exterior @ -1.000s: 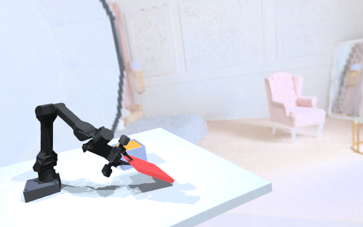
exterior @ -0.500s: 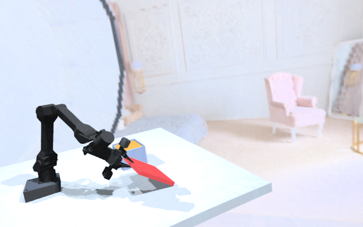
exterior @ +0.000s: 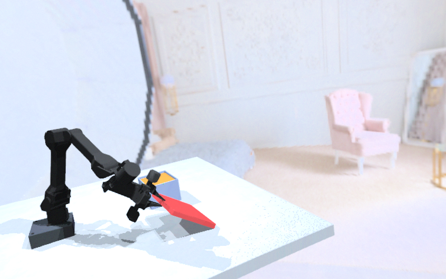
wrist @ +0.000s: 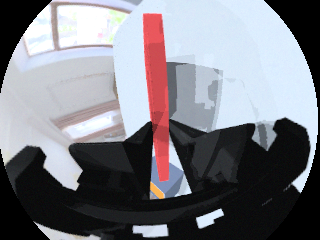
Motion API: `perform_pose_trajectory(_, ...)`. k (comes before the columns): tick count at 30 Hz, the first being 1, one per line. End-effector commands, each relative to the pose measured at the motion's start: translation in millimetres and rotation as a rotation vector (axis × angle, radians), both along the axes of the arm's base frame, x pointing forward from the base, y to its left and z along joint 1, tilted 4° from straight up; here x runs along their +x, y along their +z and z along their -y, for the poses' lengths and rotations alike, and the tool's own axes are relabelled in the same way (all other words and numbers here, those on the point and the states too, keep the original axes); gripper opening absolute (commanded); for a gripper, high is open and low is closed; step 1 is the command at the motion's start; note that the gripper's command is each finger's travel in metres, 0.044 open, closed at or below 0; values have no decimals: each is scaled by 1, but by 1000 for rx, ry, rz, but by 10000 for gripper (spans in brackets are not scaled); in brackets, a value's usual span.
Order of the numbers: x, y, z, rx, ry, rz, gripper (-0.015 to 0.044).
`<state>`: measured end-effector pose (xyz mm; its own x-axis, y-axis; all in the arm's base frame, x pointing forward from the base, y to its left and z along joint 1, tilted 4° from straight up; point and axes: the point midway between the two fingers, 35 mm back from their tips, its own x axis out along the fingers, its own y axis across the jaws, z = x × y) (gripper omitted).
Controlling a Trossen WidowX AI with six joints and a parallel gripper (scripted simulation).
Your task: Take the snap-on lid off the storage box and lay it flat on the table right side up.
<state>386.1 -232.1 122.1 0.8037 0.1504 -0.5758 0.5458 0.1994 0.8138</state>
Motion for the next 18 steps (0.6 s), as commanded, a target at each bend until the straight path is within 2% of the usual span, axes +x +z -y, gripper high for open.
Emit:
perform_pose_trajectory(1, 0, -10, -1, 10, -2, -11, 0)
perform_pose_trajectory(18, 1, -23, 0, 10, -2, -11, 0)
